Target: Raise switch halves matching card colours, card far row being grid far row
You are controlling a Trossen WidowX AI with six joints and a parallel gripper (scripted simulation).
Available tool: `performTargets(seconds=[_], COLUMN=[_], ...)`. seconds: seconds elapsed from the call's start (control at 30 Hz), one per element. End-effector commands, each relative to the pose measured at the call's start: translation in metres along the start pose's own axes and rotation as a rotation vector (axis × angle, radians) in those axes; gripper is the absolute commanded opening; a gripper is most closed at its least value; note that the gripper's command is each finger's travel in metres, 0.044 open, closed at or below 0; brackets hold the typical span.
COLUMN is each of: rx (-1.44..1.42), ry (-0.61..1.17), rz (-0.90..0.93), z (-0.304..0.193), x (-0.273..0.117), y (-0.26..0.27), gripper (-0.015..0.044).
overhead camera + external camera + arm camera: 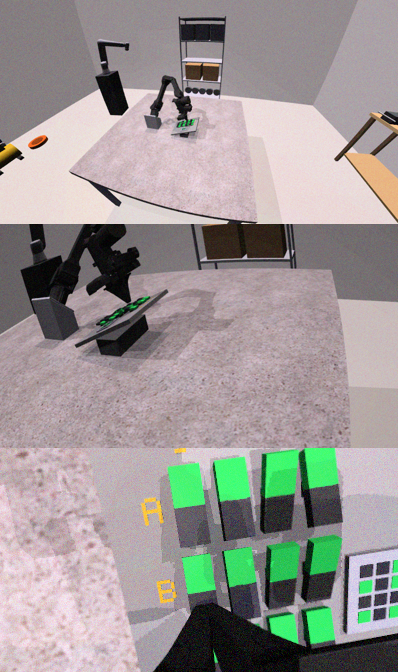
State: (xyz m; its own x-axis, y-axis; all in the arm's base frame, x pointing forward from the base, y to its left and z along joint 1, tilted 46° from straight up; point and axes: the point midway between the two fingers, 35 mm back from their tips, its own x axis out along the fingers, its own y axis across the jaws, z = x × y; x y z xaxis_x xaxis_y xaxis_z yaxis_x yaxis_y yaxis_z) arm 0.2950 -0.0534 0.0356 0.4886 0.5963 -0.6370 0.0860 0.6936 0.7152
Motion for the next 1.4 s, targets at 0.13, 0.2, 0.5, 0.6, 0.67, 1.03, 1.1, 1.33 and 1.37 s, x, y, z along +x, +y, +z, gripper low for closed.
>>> performTargets(seconds=[0.13, 0.2, 0.5, 0.6, 0.67, 1.03, 1.1, 1.33, 1.37], rx=[0.006, 0.006, 0.006, 0.006, 0.006, 0.006, 0.006, 0.006, 0.006], ry=[0.002, 0.002, 0.002, 0.002, 0.002, 0.002, 0.002, 0.002, 0.002], rz=[0.001, 0.001, 0.001, 0.001, 0.001, 0.001, 0.001, 0.001, 0.001], z=[-0.0014, -0.0014, -0.0014, -0.0014, -0.0014, -0.0015, -0.0015, -0.0015, -0.0015], x=[0.0012, 0.0012, 0.0013, 0.0017, 0.002, 0.0035, 0.0037, 0.0047, 0.0048], y=[-0.0001, -0.0001, -0.0001, -0.0001, -0.0001, -0.0001, -0.0001, -0.0001, -0.0001], gripper=[0.0, 0.0, 0.0, 0.0, 0.0, 0.0, 0.0, 0.0, 0.0])
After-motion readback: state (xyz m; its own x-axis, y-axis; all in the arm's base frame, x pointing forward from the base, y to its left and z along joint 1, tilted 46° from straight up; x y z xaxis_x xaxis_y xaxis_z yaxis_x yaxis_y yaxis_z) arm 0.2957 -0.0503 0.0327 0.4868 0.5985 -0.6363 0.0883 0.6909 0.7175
